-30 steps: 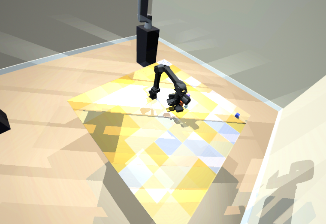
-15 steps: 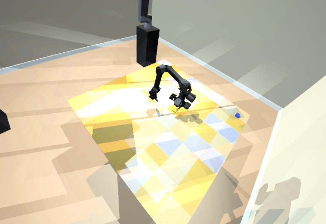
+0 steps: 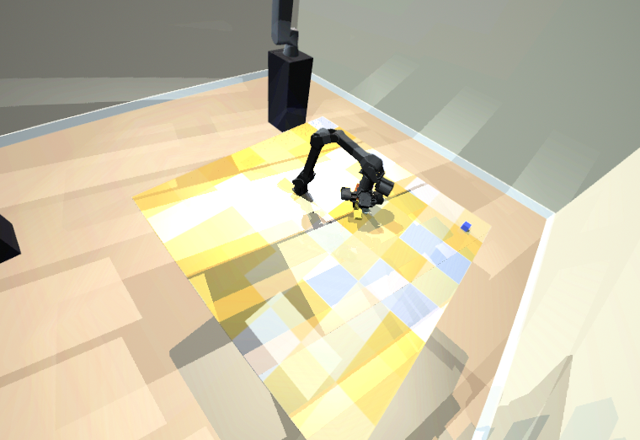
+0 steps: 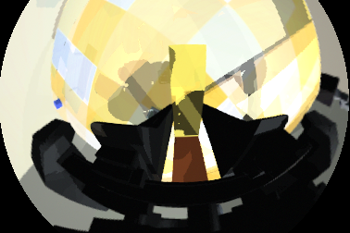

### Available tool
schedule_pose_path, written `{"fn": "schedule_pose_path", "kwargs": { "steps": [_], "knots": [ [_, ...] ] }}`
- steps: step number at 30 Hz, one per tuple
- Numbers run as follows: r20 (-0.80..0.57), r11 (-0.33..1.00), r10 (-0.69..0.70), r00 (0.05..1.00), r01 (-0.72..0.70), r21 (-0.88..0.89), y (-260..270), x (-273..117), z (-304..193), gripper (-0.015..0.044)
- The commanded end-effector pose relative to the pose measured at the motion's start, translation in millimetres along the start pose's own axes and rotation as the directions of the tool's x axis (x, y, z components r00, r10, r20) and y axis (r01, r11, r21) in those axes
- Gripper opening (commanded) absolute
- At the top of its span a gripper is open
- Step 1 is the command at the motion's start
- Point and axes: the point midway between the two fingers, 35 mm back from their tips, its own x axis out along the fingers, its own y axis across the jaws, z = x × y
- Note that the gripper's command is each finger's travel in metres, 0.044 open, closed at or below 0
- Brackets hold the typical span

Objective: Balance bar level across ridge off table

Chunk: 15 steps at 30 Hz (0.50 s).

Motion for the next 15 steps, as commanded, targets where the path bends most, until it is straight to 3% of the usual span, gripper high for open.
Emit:
{"fn": "schedule_pose_path", "kwargs": {
  "steps": [1,15],
  "knots": [
    [0.0,0.991,0.006,1.0,-0.006,-0.132,10.2,-2.0,-5.0,0.0],
    [-0.003,0.787,0.01,1.0,-0.01,-0.616,54.8,-3.1,-30.6,0.0]
  ]
}}
